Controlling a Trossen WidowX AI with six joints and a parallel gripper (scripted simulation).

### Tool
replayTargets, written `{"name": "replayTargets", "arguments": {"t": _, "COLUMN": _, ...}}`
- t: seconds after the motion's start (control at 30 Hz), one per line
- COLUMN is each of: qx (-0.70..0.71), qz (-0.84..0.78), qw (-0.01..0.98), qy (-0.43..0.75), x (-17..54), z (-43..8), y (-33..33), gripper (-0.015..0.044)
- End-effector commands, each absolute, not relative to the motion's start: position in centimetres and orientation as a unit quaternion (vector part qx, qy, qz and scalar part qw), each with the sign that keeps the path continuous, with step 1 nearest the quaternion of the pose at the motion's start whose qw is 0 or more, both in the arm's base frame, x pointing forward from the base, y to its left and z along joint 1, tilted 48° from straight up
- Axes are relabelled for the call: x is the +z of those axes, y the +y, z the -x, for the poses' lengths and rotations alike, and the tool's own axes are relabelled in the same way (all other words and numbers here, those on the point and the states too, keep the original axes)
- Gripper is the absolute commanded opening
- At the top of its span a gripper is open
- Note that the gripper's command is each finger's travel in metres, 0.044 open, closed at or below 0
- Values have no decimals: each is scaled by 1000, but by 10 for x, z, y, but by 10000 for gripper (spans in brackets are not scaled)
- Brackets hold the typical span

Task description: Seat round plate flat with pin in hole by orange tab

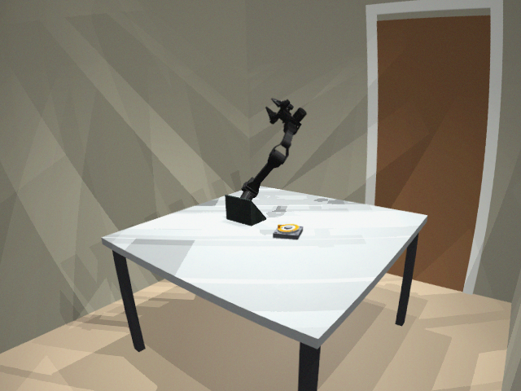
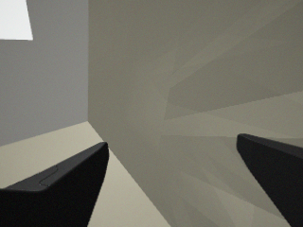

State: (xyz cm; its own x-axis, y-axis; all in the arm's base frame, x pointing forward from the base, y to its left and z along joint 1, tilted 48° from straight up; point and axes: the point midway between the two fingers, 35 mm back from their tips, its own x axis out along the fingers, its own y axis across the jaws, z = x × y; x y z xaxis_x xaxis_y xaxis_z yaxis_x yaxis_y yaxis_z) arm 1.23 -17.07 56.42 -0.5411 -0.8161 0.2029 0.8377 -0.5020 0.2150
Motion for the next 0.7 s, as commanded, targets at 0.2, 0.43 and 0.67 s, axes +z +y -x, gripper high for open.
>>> {"name": "replayTargets", "arguments": {"t": 0.2, "qx": -922, "qz": 68, "qw": 332, "qy": -186, "x": 572, "z": 82, "y": -118, "gripper": 216}}
{"name": "replayTargets", "arguments": {"t": 0.43, "qx": -960, "qz": 93, "qw": 170, "qy": -204, "x": 563, "z": 141, "y": -41, "gripper": 32}}
{"name": "replayTargets", "arguments": {"t": 0.67, "qx": -966, "qz": 108, "qw": -5, "qy": -233, "x": 547, "z": 166, "y": 62, "gripper": 0}}
